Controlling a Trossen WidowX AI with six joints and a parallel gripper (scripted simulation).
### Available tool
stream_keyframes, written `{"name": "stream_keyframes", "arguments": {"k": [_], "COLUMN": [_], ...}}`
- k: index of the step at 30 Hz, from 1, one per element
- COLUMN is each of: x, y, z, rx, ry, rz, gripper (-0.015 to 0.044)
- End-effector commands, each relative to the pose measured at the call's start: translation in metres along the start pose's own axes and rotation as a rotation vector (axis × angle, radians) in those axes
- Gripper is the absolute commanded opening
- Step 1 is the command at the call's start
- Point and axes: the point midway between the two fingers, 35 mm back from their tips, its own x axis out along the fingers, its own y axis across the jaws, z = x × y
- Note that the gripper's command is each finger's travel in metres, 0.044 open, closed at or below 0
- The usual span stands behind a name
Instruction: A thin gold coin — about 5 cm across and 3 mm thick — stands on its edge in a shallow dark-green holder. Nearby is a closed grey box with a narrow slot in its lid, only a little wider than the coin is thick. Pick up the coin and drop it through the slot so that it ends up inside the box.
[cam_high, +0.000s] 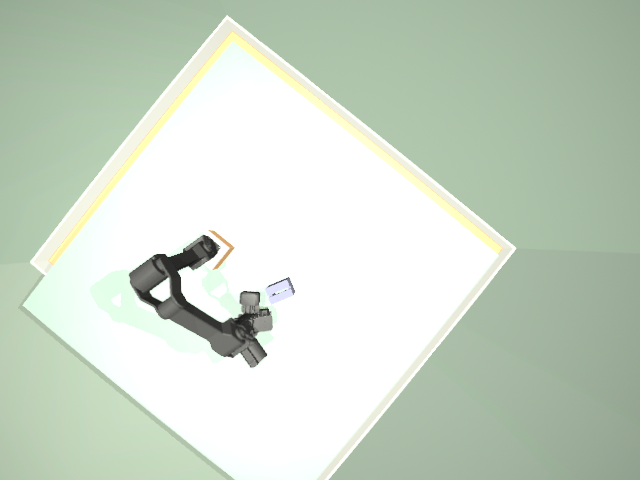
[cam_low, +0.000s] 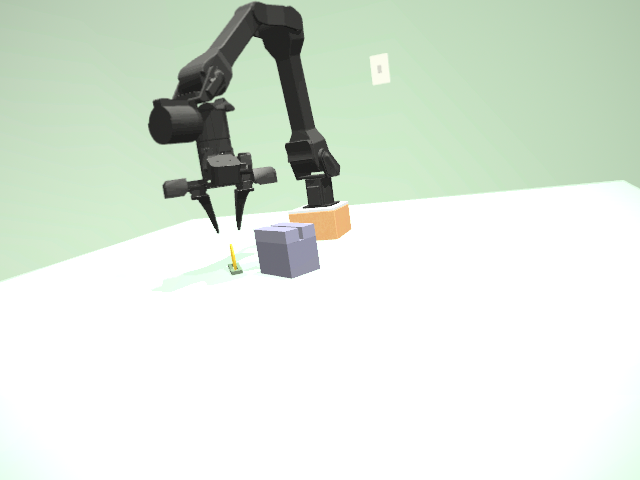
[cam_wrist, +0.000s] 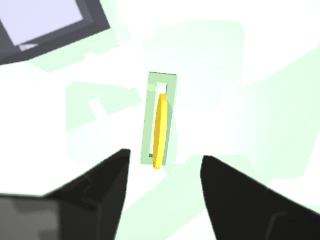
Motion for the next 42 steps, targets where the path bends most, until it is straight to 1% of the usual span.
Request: {"name": "stream_keyframes", "arguments": {"k": [1,37,42], "x": [0.007,0.061,0.061], "y": [0.001,0.001,0.001], "z": [-0.002,-0.004,-0.004], "rx": [-0.005,-0.005,-0.005], "ry": [0.011,0.011,0.011], "rz": [0.005,0.005,0.005], "gripper": [0.0161,0.0161,0.0029]}}
